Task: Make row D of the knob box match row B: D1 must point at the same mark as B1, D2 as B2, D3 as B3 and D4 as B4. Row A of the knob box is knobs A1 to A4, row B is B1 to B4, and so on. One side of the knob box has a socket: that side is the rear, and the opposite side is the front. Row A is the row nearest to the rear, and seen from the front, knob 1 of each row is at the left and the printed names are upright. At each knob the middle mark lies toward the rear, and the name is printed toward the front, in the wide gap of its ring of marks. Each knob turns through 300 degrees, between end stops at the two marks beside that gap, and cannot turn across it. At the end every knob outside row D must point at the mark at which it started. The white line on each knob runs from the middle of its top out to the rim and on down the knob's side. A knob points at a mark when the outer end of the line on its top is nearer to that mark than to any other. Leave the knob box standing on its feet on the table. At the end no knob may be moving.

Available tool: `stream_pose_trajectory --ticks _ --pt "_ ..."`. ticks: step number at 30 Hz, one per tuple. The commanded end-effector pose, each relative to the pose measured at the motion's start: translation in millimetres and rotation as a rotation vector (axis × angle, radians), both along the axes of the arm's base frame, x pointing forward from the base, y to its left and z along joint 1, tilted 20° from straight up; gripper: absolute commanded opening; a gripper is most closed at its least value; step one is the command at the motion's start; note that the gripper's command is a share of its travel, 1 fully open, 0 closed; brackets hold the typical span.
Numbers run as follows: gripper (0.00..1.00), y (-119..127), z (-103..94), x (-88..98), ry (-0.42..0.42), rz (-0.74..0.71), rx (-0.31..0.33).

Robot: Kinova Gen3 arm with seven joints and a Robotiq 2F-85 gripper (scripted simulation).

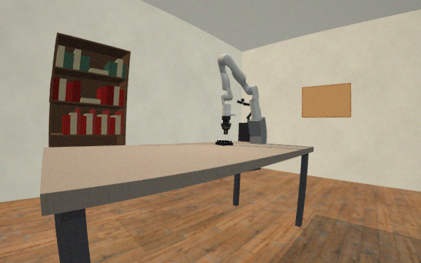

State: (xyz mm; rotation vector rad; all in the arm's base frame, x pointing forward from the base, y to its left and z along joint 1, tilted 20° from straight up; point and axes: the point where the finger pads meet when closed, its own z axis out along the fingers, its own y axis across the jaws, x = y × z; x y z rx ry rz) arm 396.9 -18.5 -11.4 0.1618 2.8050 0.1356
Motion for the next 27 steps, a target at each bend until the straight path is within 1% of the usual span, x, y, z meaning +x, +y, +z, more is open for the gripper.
stream_pose_trajectory --ticks 1,27 --pt "0.19 -1.4 2.0 2.4 -0.005 0.009 -0.007" --pt "0.19 -0.7 -0.3 4.2 -0.008 0.006 -0.004"
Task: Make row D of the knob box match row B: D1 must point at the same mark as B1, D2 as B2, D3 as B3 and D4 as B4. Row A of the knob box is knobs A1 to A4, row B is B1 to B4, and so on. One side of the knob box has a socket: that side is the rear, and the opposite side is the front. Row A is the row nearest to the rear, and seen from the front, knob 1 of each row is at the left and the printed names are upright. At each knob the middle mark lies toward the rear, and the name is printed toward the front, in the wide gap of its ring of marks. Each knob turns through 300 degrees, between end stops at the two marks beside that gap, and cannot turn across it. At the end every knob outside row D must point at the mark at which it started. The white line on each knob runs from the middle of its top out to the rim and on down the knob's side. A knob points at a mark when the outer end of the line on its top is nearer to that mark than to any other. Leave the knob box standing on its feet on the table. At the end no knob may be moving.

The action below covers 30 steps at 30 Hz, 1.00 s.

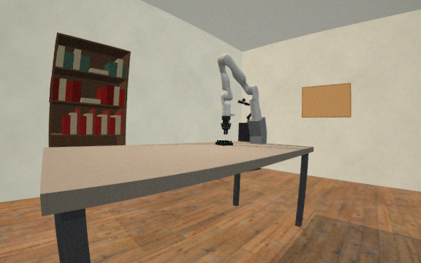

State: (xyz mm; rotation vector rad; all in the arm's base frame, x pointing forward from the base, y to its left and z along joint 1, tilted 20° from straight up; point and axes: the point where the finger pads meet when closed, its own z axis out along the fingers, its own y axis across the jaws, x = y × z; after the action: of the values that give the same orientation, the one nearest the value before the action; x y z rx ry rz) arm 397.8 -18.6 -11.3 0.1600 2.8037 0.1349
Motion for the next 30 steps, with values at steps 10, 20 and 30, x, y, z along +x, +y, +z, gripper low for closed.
stream_pose_trajectory --ticks 10,20,30 --pt "0.19 0.5 -5.2 6.2 -0.01 0.005 -0.001" --pt "0.19 1.6 -16.4 10.1 -0.01 0.006 -0.001" --pt "0.19 2.4 -26.7 13.7 -0.01 0.005 0.0"
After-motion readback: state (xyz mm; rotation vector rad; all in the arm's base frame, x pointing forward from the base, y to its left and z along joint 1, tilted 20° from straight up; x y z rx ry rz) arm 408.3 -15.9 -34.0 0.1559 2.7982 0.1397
